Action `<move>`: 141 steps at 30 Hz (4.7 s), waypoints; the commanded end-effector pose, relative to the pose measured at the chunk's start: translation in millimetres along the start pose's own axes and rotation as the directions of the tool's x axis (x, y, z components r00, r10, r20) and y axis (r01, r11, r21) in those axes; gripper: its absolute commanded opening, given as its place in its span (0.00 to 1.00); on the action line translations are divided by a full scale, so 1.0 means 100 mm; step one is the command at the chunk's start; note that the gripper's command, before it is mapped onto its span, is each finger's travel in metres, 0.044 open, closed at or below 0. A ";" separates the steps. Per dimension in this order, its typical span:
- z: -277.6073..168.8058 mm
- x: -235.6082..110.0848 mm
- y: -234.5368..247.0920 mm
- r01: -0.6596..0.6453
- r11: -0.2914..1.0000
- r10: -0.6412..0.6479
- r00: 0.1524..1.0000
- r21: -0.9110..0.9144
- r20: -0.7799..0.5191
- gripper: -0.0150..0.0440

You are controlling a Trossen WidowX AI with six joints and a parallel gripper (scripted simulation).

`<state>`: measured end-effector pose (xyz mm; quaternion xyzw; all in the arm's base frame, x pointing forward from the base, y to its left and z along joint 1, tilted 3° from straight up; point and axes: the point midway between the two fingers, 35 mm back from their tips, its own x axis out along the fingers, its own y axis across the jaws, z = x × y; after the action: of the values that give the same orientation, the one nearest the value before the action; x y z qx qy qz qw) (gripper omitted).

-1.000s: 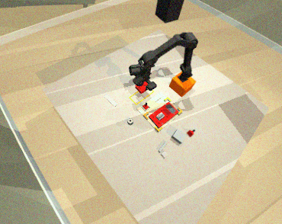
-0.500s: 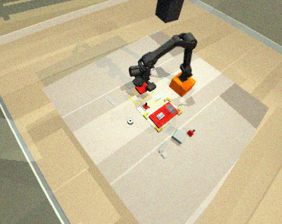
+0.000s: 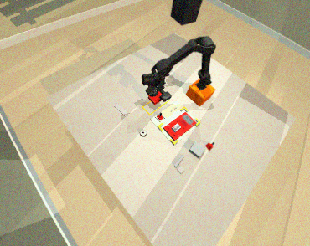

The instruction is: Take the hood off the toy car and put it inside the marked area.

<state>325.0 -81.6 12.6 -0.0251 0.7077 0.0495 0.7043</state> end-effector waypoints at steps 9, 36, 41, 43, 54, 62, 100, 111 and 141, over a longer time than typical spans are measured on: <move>0.00 0.08 0.00 0.000 1.000 0.000 1.000 -0.002 0.000 0.25; 0.00 0.26 0.00 0.000 1.000 0.000 1.000 -0.002 0.000 0.25; 0.00 0.29 0.00 0.000 1.000 0.000 1.000 -0.002 0.000 0.25; 0.00 0.30 0.00 0.000 1.000 0.000 1.000 -0.002 0.000 0.25; -0.01 0.37 0.00 0.000 1.000 0.000 1.000 -0.002 0.000 0.25; -0.01 0.43 0.01 0.000 1.000 0.000 1.000 -0.002 0.000 0.25; -0.02 0.62 0.01 0.000 1.000 0.000 1.000 -0.002 0.000 0.25; -0.02 0.67 0.01 0.000 1.000 0.000 1.000 -0.002 0.000 0.25; -0.02 -0.05 0.01 0.003 1.000 -0.002 1.000 -0.006 0.002 1.00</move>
<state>322.8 -80.5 3.5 -0.0256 0.7078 0.0504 0.7042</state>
